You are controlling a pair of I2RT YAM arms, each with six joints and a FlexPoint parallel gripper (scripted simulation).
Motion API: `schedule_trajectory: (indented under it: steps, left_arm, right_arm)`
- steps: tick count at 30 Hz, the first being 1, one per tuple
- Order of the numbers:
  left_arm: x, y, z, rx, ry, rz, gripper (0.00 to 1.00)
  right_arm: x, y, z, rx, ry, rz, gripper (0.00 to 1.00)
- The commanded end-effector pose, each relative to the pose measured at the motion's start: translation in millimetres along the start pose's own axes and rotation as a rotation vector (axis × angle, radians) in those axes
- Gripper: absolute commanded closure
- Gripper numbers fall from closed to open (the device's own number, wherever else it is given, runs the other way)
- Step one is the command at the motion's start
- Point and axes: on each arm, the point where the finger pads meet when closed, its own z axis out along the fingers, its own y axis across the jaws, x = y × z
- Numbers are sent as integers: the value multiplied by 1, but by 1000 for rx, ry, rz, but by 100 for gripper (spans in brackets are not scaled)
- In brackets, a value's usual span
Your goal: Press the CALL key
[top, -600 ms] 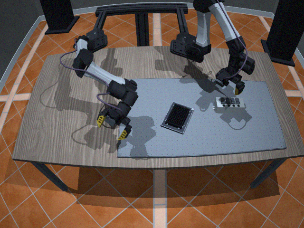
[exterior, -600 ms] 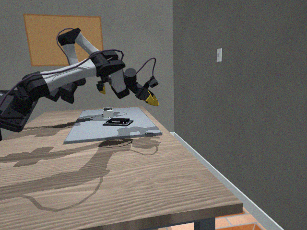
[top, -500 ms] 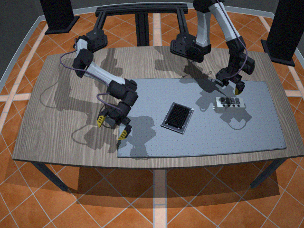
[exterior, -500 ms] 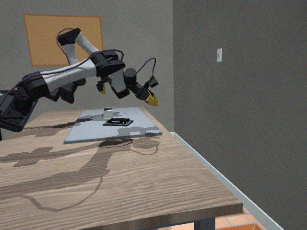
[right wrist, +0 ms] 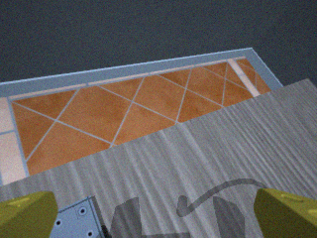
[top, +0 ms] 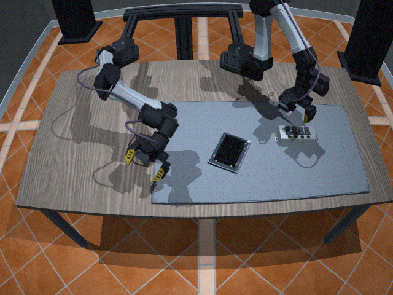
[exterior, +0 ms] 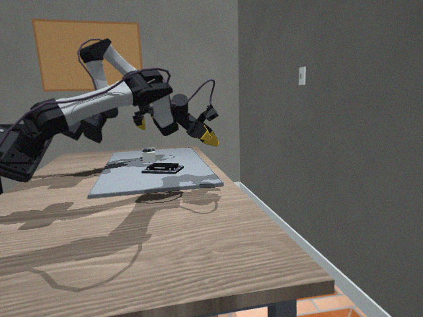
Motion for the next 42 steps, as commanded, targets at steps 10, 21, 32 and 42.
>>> schedule_trajectory:
  steps: [10,21,32,42]
  left_arm:
    - [1,8,-3,-106,-55,-316,0]
    - [24,0,-4,-239,-53,-812,0]
    - [45,-12,-4,-380,-68,-1316,0]
    - [53,-18,-3,-441,-82,-1532,0]
  right_arm:
    - [-41,56,-87,-330,-210,-70,0]
    - [-16,105,-287,-928,-411,-246,0]
    - [68,69,-458,-1455,-465,-460,0]
    - [104,33,-510,-1605,-493,-553,0]
